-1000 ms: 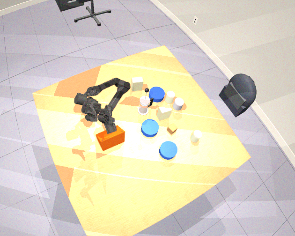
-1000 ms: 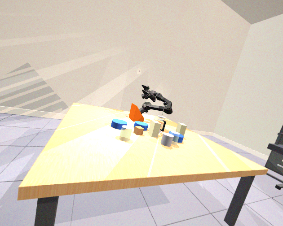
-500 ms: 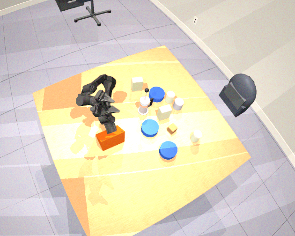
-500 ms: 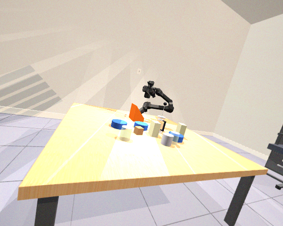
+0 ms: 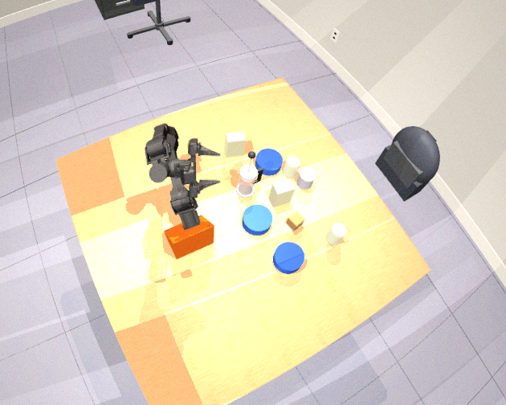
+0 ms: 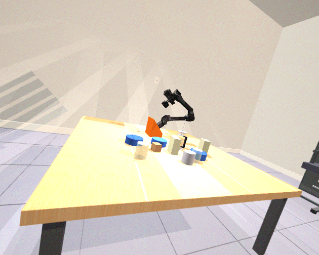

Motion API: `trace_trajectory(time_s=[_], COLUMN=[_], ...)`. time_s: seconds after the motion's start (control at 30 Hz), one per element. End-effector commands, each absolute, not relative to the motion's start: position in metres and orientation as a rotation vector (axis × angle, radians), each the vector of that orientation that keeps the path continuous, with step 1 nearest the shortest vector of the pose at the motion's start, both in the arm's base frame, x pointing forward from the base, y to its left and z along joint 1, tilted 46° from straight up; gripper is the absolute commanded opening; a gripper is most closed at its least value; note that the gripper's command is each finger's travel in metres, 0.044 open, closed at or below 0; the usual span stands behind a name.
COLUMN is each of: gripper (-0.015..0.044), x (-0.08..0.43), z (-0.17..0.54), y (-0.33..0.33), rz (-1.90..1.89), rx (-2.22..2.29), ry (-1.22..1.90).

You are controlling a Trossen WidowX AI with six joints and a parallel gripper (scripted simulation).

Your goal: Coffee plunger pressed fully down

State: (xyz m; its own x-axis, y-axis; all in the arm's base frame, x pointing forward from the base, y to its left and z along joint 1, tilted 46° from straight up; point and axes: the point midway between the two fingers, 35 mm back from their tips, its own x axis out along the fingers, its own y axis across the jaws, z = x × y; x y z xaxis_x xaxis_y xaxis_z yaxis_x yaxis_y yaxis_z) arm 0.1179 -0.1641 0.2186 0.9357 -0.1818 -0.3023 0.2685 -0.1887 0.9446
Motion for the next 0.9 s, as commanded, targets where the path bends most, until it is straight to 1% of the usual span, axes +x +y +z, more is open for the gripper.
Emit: trace_trajectory(time_s=[0.0, 0.57, 0.7, 0.87], gripper=[0.0440, 0.0440, 0.0440, 0.0440], x=[0.186, 0.250, 0.251, 0.249], z=[0.234, 0.237, 0.230, 0.204], y=[-0.138, -0.091, -0.083, -0.058], rz=[0.107, 0.597, 0.615, 0.649], rx=[1.199, 0.734, 0.715, 0.671], ry=[0.374, 0.416, 0.418, 0.425])
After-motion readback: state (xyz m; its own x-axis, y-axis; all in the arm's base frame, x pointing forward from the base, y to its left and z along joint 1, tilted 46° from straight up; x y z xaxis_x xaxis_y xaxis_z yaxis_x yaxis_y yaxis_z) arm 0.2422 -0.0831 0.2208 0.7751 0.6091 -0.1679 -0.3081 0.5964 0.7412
